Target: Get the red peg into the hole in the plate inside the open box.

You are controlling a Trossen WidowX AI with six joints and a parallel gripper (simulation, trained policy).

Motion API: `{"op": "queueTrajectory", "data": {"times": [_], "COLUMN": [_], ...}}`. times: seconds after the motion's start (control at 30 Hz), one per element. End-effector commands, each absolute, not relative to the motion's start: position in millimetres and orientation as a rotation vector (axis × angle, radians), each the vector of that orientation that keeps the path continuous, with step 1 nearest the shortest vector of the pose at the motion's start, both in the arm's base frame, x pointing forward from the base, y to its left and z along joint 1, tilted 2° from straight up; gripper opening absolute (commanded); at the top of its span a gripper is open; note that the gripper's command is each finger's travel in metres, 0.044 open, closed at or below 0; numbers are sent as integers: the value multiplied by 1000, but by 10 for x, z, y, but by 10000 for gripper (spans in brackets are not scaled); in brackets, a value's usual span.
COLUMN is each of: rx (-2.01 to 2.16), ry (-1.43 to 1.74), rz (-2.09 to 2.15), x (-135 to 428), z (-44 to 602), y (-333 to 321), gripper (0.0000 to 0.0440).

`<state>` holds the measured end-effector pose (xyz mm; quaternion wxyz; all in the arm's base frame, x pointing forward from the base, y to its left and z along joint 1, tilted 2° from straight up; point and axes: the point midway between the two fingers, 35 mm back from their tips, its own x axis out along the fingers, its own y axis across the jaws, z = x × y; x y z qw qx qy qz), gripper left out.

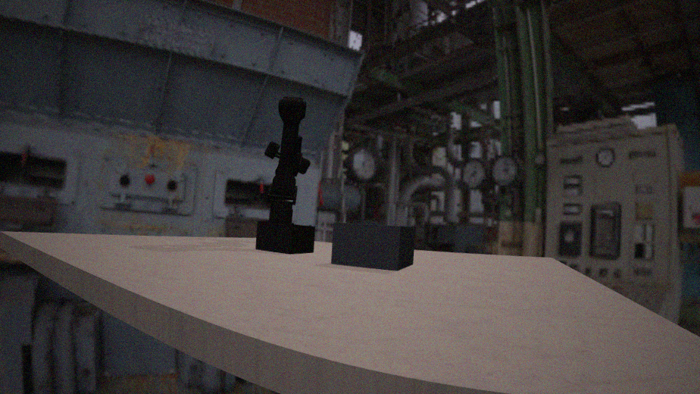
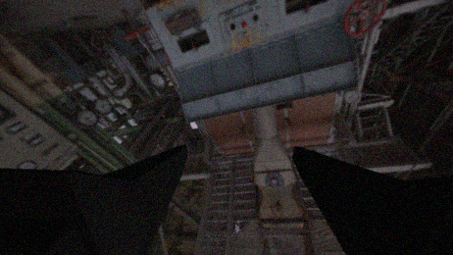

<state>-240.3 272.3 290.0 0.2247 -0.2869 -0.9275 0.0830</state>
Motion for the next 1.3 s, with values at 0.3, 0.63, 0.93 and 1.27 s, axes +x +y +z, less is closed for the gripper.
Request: {"op": "queueTrajectory", "data": {"times": [0.3,0.63,0.93,1.27], "rx": [-890,-961,-969,-912], "ry": [-2285,-1965,-1643,-1273], "rz": [559,837,1017,1134], "x": [-1929,-1290,-651,66], "z": [3223,3419,3563,3704], "y": [3208,3626,3860,3942], "gripper": [440,440,440,440]}}
